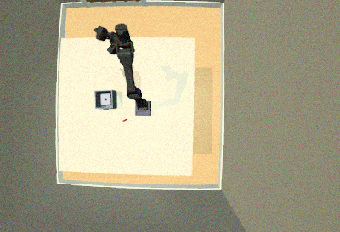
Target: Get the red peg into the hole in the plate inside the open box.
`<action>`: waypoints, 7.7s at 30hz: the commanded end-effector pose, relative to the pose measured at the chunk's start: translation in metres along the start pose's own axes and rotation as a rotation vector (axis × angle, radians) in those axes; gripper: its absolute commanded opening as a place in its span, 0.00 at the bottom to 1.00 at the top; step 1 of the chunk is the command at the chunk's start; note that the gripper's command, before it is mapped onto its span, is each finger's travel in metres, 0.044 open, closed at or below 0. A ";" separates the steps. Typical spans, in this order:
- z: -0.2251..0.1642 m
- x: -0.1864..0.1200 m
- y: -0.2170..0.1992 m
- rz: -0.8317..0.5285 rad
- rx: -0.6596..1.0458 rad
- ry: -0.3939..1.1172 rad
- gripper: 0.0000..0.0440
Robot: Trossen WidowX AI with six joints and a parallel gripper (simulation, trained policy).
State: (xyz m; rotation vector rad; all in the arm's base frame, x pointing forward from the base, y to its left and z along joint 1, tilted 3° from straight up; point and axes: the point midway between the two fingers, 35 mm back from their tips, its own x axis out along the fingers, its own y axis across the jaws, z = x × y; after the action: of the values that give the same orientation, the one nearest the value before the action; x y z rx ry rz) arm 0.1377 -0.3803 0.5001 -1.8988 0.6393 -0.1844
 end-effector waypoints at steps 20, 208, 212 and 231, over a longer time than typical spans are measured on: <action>0.120 0.067 -0.023 0.121 0.564 -0.182 1.00; 0.520 0.050 0.193 0.900 2.235 0.996 0.01; 0.518 0.060 0.199 0.906 2.240 1.016 0.02; 0.526 0.086 0.241 0.974 2.136 1.099 0.34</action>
State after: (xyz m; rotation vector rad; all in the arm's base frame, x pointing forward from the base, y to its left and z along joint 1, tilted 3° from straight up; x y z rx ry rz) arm 0.3396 -0.0624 0.0576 0.7680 1.1340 -0.8239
